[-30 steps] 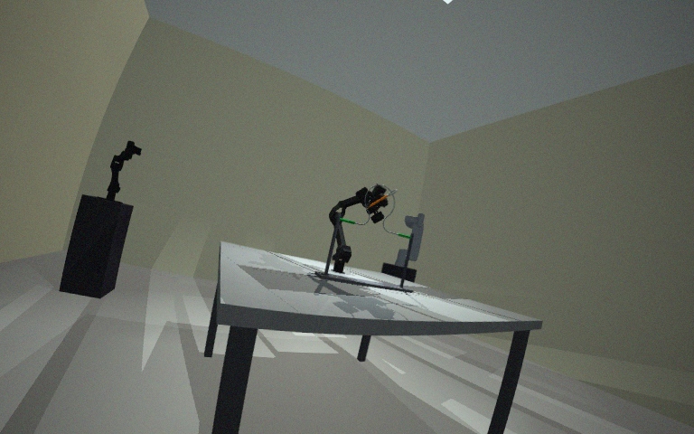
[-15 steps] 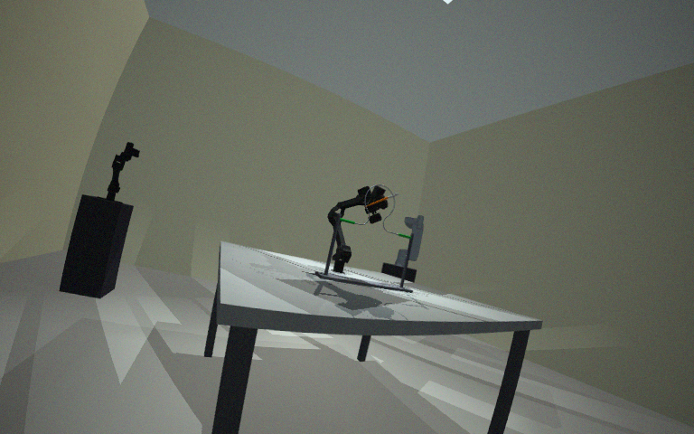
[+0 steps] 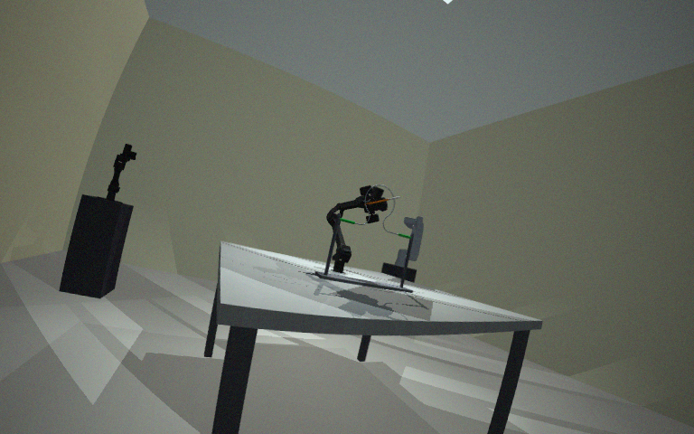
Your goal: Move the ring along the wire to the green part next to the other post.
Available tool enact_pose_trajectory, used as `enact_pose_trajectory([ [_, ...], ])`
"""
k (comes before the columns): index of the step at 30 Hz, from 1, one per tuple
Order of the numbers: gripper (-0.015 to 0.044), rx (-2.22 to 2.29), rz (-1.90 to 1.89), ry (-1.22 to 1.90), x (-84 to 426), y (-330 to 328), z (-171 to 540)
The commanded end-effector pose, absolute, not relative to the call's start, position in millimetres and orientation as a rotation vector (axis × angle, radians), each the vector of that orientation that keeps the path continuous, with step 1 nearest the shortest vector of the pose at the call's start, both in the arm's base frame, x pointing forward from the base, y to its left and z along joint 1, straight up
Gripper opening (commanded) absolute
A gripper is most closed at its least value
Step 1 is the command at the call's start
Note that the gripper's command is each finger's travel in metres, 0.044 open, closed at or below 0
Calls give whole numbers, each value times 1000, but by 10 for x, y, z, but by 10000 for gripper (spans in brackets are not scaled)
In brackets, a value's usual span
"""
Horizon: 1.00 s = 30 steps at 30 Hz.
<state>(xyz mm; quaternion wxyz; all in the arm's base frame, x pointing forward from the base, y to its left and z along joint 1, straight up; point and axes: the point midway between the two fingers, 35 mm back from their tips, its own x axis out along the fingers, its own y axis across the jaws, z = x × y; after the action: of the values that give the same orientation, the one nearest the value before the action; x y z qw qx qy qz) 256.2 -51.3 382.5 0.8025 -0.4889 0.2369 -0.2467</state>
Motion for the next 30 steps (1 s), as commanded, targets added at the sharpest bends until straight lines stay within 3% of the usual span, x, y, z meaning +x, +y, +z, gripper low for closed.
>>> enact_pose_trajectory([
  [1,-150,-1103,-543,507,2559,-525,3821],
  [30,-150,-1456,-629,458,2553,-560,3961],
])
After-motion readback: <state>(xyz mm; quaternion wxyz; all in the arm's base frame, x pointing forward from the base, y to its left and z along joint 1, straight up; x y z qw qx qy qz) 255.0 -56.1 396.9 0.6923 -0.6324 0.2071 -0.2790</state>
